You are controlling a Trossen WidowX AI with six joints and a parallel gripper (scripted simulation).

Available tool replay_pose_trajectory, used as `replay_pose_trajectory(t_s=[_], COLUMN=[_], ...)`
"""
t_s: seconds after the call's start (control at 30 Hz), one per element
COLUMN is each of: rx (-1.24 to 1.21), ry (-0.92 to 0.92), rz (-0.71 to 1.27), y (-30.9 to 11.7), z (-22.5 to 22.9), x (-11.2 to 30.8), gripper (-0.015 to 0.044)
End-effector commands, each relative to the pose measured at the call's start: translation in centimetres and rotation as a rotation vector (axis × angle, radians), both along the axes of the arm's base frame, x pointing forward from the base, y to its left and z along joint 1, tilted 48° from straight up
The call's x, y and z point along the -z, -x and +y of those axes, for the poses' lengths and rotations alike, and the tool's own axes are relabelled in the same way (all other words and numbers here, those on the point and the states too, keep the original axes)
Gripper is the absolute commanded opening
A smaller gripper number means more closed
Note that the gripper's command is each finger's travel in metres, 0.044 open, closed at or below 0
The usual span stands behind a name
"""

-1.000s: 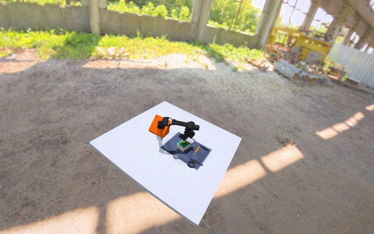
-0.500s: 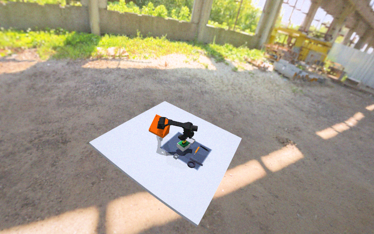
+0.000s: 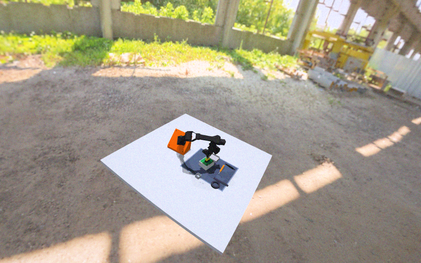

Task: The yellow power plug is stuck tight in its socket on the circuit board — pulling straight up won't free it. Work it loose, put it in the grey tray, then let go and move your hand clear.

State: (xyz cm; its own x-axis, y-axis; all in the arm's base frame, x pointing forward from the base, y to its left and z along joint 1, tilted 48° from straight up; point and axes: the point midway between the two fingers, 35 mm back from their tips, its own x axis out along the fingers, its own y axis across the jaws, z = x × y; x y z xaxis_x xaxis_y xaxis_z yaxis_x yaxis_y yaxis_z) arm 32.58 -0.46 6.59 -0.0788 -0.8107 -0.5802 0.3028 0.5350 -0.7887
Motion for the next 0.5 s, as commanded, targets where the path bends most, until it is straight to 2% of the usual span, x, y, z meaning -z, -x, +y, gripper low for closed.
replay_pose_trajectory(t_s=[0.0, 0.3, 0.47], rx=[-0.038, -0.084, -0.086], ry=[-0.009, -0.227, -0.238], rz=[-0.001, -0.051, -0.053], y=[-0.1, 0.4, 0.4], z=[1.3, 0.3, 0.4], x=[-0.5, -2.1, -2.3], gripper=[0.0000, 0.0000, 0.0000])
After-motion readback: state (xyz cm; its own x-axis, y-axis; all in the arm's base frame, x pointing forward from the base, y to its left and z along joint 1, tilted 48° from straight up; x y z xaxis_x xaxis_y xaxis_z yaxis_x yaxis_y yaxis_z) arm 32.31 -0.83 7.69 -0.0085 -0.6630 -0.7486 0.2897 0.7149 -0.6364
